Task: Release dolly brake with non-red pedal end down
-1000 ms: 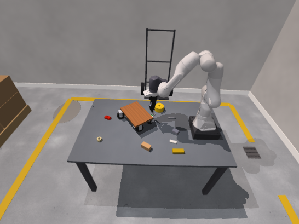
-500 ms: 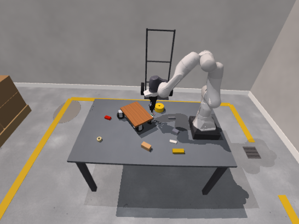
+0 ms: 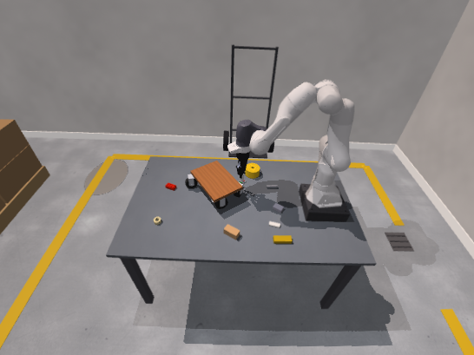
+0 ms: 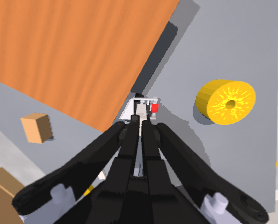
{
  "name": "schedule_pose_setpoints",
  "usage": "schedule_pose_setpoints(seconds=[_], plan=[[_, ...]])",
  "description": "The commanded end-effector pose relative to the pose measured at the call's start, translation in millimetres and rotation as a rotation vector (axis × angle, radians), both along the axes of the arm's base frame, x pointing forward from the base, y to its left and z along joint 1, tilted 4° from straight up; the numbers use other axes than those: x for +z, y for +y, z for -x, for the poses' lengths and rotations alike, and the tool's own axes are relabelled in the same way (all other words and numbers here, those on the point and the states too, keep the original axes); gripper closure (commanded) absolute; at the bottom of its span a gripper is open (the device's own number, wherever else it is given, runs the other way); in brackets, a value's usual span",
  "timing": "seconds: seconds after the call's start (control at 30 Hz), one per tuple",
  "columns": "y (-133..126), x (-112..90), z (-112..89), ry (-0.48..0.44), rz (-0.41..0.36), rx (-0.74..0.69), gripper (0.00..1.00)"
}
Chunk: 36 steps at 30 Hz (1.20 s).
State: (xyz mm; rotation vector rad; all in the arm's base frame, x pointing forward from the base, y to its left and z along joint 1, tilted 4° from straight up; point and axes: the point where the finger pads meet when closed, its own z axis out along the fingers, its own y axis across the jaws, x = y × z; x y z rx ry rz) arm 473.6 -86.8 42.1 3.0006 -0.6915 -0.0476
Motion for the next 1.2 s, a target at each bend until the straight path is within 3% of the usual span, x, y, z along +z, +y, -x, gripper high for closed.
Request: schedule_pose_setpoints(seconds=[0.0, 1.17], plan=[[0.0, -1.1, 0.3, 0.0, -0.002, 0.002, 1.0], [-0.4, -8.0, 0.7, 0.0, -0.002, 0.002, 1.0]])
